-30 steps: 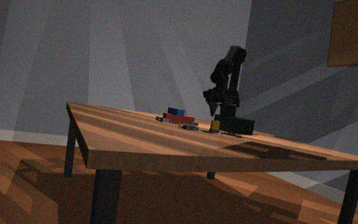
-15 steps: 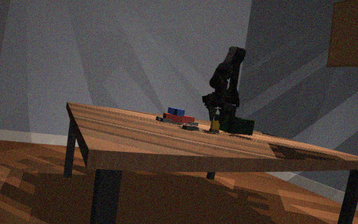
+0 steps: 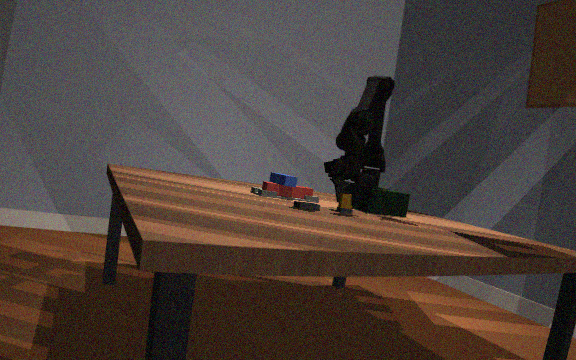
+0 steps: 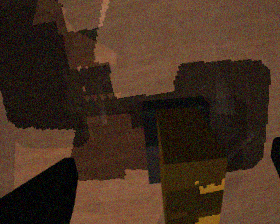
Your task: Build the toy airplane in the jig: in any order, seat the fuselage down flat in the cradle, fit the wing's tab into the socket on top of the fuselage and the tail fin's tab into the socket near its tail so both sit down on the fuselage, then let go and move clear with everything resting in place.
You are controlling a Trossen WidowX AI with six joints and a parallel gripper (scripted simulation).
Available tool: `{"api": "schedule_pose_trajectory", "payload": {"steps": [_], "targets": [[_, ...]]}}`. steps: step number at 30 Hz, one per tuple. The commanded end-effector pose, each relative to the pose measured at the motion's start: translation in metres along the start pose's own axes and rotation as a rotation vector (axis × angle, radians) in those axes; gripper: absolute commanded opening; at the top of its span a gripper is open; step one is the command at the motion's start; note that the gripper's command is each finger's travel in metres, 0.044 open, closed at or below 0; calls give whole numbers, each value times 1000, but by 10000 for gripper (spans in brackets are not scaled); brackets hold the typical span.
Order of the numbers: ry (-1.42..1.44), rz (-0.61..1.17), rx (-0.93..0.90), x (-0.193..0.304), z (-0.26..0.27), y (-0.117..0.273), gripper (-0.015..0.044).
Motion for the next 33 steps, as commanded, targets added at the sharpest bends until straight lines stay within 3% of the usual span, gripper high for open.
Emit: {"api": "schedule_pose_trajectory", "payload": {"steps": [1,14,22,33], "targets": [[-5,7,5,1,-1,-5,414],[-5,7,5,1,-1,-5,72],[-5,7,5,1,-1,-5,0],[-8,20,3,-1,0,9,0]]}}
Point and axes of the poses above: the point midway between the two fingers, 35 mm back from their tips, its own y axis back along the fingers, its own z axis across the jaws, x = y × z, the point moved 7 cm from there along y, back along the fingers, and after that the axes turned 5 degrees about y, right-handed, at the moved point
